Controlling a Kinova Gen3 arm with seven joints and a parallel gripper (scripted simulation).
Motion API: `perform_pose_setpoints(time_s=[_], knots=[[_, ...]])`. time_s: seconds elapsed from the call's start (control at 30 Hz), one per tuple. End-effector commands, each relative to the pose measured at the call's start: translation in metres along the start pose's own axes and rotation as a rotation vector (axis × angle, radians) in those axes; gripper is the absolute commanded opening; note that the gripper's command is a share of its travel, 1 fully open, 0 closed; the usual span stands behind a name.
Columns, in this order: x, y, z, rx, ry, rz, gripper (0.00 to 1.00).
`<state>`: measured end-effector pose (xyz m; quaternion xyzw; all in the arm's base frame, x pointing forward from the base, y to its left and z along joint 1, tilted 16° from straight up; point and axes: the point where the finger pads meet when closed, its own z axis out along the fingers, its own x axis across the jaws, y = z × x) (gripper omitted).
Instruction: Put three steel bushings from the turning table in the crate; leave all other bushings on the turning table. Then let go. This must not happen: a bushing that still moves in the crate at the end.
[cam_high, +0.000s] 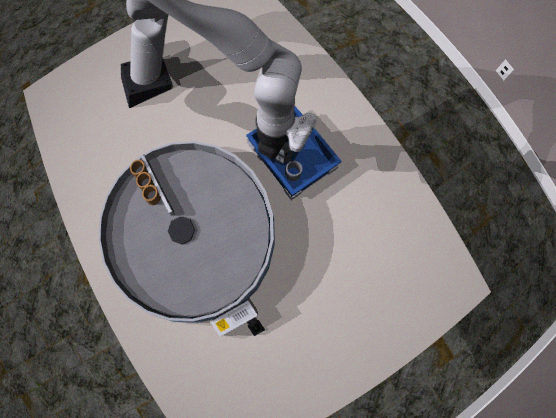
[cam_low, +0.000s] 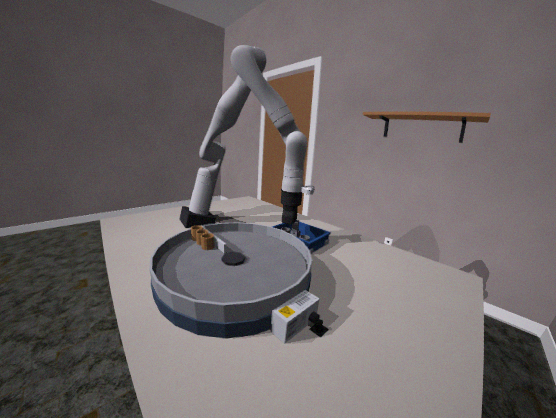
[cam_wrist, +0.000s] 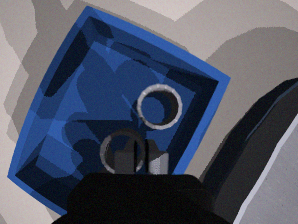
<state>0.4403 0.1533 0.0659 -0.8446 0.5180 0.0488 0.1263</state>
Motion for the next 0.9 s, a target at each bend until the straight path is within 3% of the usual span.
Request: perform_pose_setpoints(time_s=[0.0,0.87], knots=[[0.0004,-0.0008,0.0008,0.004,0.001,0.004,0.00],[0.0000,-0.0001,0.0019,0.005,0.001,0.004,0.00]])
